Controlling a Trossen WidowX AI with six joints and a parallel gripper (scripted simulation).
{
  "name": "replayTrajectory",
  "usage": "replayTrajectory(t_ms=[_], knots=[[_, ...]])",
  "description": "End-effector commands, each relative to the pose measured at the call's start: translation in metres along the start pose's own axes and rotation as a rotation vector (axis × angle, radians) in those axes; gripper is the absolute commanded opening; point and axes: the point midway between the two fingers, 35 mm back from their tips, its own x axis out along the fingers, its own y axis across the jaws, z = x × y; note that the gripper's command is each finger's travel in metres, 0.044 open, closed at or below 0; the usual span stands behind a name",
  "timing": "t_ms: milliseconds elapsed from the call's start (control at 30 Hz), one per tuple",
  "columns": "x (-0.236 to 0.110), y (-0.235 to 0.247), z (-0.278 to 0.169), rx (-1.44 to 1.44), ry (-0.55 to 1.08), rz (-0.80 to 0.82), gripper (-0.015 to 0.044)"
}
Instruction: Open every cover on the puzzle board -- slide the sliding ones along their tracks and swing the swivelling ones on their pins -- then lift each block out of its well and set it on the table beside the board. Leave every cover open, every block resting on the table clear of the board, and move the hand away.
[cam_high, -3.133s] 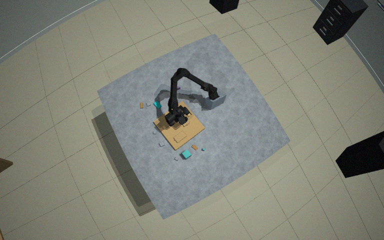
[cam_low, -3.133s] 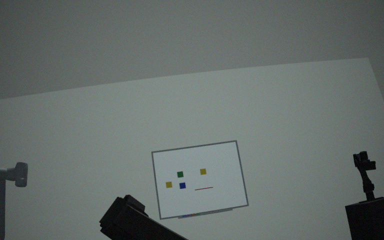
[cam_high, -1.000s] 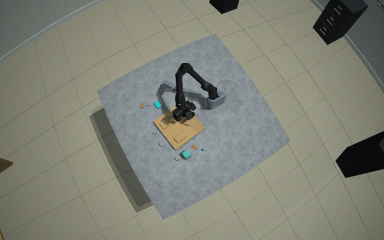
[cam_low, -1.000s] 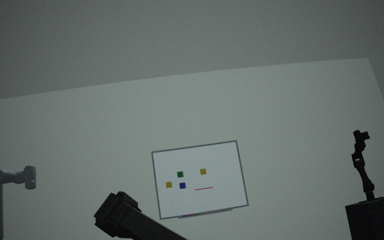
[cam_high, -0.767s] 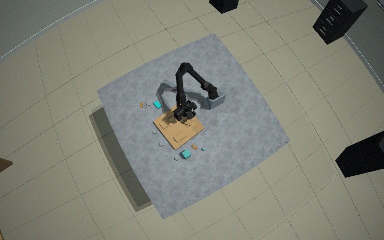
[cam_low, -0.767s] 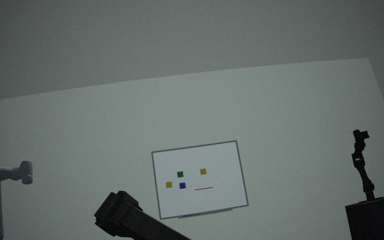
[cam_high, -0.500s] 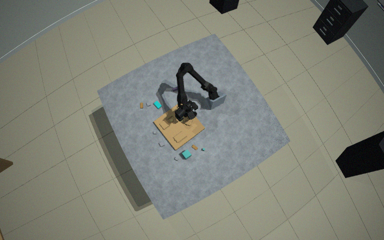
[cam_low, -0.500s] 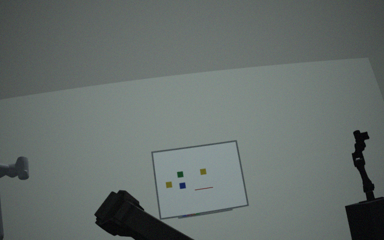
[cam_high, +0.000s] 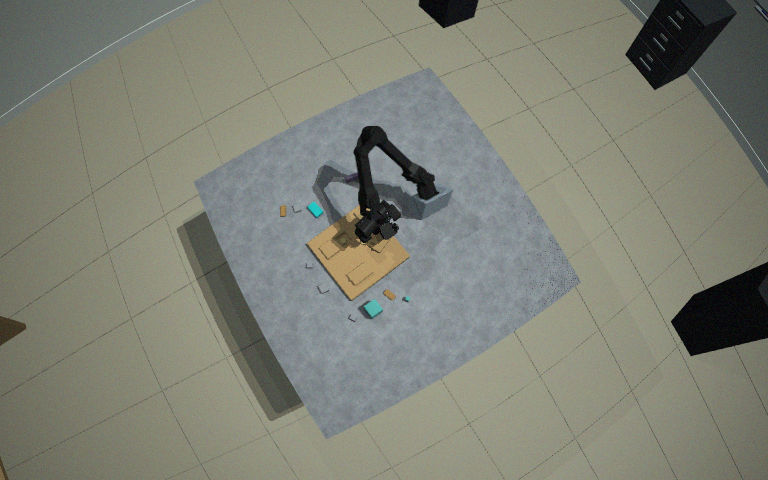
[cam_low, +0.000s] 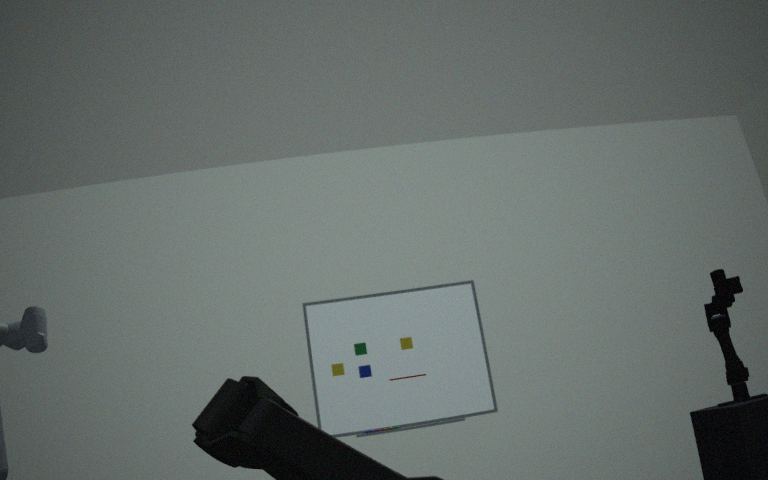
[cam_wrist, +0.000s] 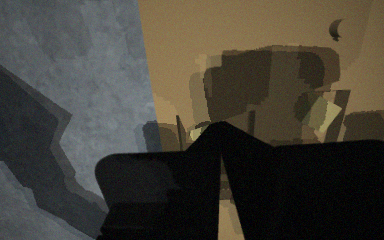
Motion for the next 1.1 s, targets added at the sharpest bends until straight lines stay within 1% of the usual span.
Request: replayTrajectory(t_ms=[0,600,1067], knots=[[0.001,0.006,0.004,-0.001,-0.004,0.007,0.0000],[0.001,0.016,0.021,-0.002,-0.005,0.007,0.0000],[-0.015,0.014,0.022,-0.002,-0.009,0.006,0.0000]])
